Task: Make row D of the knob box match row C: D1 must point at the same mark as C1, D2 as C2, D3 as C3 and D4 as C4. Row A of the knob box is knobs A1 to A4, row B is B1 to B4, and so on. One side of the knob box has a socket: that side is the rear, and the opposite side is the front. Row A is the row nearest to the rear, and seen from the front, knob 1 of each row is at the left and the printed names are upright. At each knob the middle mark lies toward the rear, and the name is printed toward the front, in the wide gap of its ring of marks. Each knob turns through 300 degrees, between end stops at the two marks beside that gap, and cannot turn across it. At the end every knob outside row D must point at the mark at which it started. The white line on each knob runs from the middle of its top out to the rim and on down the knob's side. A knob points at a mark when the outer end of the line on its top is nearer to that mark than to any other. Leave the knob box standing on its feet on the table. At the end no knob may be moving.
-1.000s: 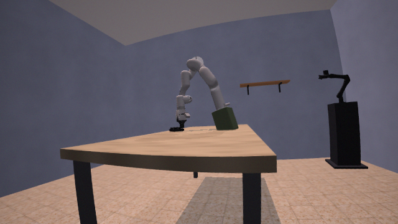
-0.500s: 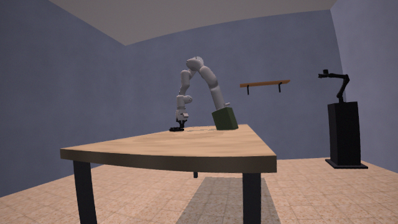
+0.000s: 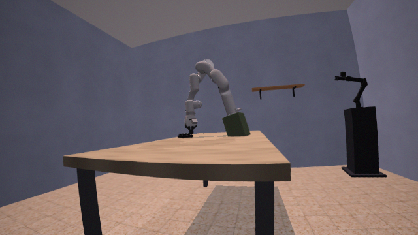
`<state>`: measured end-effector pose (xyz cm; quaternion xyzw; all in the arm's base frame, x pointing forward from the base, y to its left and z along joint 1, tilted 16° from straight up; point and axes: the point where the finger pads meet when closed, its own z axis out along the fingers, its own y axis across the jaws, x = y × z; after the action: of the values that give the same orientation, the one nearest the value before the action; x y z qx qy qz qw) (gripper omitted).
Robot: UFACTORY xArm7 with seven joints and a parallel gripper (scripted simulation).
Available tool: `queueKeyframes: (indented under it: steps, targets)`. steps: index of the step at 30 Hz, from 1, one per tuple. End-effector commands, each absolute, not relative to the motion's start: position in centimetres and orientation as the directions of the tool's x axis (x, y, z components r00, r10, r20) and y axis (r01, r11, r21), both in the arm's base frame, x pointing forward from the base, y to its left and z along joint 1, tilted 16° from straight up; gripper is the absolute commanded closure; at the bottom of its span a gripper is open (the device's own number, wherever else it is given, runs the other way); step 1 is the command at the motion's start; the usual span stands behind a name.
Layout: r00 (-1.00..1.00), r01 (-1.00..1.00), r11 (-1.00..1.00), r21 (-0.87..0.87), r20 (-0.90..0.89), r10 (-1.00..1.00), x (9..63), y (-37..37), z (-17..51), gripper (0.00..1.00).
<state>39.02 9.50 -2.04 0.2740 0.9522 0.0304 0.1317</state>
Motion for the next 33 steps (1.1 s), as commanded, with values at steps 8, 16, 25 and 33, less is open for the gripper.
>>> queueKeyframes:
  steps: [8,16,25,33]
  targets:
    - [-0.811,0.517,0.845,0.135,-0.238,0.534,39.12,9.53,-1.95,0.92]
    - [-0.811,0.517,0.845,0.135,-0.238,0.534,39.12,9.53,-1.95,0.81]
    - [-0.811,0.517,0.845,0.135,-0.238,0.534,39.12,9.53,-1.95,0.81]
    - [-0.811,0.517,0.845,0.135,-0.238,0.534,39.12,9.53,-1.95,0.81]
